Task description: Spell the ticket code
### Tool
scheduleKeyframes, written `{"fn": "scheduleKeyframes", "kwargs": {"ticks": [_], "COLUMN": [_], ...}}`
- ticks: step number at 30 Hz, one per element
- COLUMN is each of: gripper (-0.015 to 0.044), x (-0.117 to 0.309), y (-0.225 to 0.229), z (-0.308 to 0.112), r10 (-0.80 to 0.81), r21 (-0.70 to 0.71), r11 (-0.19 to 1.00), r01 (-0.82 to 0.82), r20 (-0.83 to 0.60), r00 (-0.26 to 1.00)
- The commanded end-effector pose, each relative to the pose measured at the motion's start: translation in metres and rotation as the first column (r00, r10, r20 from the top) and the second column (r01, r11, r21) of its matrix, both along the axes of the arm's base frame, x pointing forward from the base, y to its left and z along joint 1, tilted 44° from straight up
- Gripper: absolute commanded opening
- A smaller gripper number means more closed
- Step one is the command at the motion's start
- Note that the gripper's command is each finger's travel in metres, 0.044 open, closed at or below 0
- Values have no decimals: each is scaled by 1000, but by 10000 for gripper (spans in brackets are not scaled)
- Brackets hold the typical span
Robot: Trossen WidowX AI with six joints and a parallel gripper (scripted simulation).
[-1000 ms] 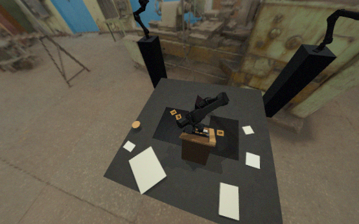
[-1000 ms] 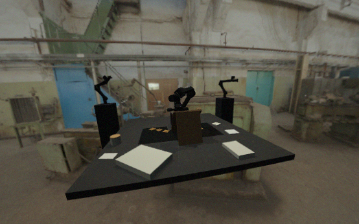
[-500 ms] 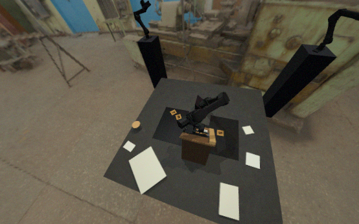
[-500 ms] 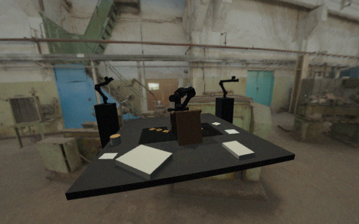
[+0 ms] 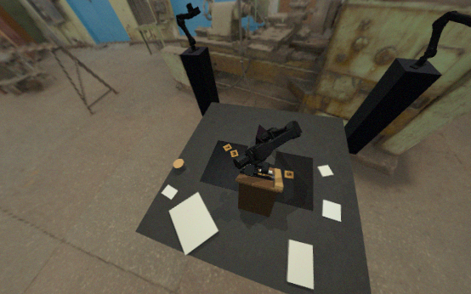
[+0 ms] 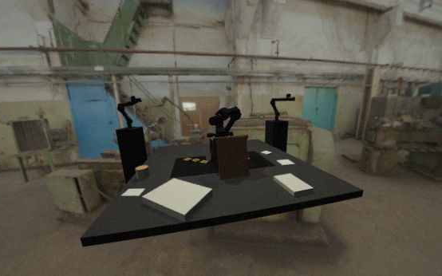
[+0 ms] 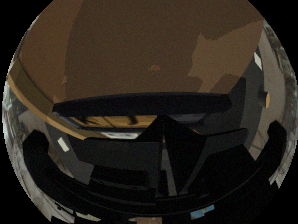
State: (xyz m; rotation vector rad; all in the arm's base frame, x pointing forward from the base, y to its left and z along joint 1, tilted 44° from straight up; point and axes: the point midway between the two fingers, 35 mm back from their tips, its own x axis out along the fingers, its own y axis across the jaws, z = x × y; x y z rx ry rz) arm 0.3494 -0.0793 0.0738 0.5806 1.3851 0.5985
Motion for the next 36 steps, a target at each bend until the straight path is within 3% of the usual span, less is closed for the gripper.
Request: {"fn": "scheduleKeyframes", "kwargs": {"ticks": [1, 36], "gripper": [0, 0], "x": [0, -12], "y": [1, -5], "z": [4, 12], "r10": [-5, -5], "r21": [1, 1], "r11": [1000, 1000], "r01": [5, 5], "r20": [3, 2], "r00": [1000, 1000]}}
